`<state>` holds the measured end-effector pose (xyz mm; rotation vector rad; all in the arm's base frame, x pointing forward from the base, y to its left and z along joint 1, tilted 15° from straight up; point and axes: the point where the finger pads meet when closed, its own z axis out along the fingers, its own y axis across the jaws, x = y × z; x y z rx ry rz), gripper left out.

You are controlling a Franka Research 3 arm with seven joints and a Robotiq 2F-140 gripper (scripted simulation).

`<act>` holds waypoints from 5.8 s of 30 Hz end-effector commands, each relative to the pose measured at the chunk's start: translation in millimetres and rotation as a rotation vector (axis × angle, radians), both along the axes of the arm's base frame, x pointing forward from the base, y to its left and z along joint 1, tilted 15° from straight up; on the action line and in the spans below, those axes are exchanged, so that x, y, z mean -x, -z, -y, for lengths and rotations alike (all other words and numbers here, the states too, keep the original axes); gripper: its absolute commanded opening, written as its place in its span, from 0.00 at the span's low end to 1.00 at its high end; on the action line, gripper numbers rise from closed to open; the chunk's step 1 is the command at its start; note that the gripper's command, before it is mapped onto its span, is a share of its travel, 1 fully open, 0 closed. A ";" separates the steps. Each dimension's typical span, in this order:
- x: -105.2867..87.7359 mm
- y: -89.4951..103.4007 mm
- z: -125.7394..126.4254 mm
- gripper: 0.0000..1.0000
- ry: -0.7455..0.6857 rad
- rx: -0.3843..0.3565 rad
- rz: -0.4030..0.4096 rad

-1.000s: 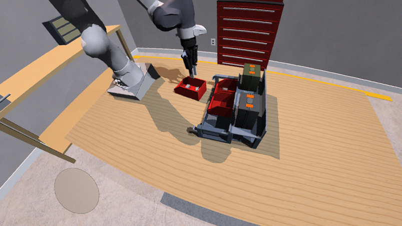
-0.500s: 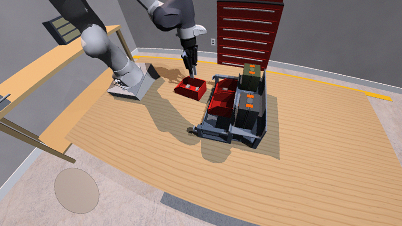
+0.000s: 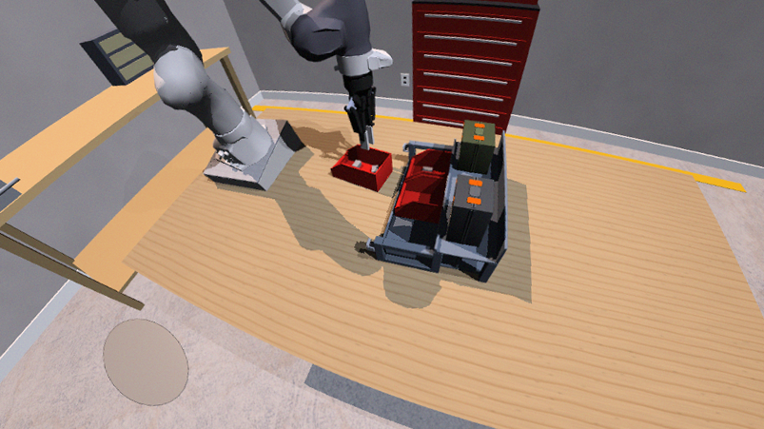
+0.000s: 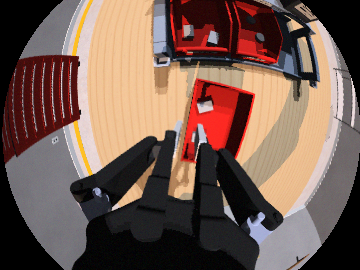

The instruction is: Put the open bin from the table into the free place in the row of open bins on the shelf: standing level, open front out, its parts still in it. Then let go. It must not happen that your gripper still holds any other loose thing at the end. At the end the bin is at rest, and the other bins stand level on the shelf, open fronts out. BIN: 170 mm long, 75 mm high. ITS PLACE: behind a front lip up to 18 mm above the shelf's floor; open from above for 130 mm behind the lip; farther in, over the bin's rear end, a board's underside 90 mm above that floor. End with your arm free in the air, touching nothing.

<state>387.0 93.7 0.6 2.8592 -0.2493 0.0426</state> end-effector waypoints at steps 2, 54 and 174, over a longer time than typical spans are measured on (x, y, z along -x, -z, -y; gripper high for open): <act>-2.1 2.9 0.1 0.15 0.004 -0.004 0.005; -2.4 36.8 9.5 0.15 0.004 -0.004 0.005; -2.3 27.2 6.8 0.00 0.004 -0.004 0.005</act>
